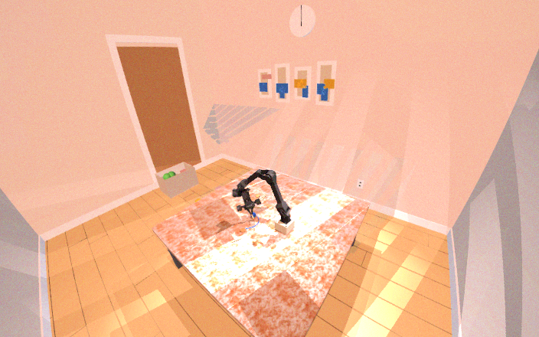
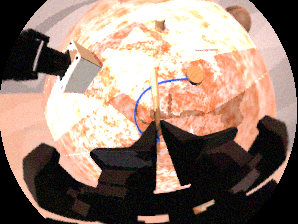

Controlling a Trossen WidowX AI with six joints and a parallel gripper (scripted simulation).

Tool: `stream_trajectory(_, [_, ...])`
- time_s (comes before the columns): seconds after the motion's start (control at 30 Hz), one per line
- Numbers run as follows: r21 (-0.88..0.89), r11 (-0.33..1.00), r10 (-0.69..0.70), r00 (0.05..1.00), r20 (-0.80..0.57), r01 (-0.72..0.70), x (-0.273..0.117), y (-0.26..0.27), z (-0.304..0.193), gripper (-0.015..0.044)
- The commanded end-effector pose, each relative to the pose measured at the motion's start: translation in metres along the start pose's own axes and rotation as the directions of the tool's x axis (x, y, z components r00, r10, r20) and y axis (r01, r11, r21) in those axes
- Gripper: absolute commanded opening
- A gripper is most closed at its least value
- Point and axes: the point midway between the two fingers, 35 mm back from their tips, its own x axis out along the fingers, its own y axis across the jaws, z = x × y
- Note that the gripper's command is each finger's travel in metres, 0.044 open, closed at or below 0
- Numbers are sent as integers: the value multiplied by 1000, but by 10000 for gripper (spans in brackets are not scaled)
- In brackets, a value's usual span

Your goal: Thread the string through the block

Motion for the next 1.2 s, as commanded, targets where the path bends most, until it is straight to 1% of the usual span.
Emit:
stream_trajectory(0.0, [-128, 992, 13, 1000, 14, -11, 2, -6, 4, 0])
stream_trajectory(0.3, [-359, 933, 29, 999, 24, -19, 4, -16, 11, 0])
stream_trajectory(0.6, [-565, 825, 46, 998, 32, -20, 5, -25, 18, 0])
stream_trajectory(1.17, [-562, 827, 36, 999, 18, -19, 2, -27, 14, 0])
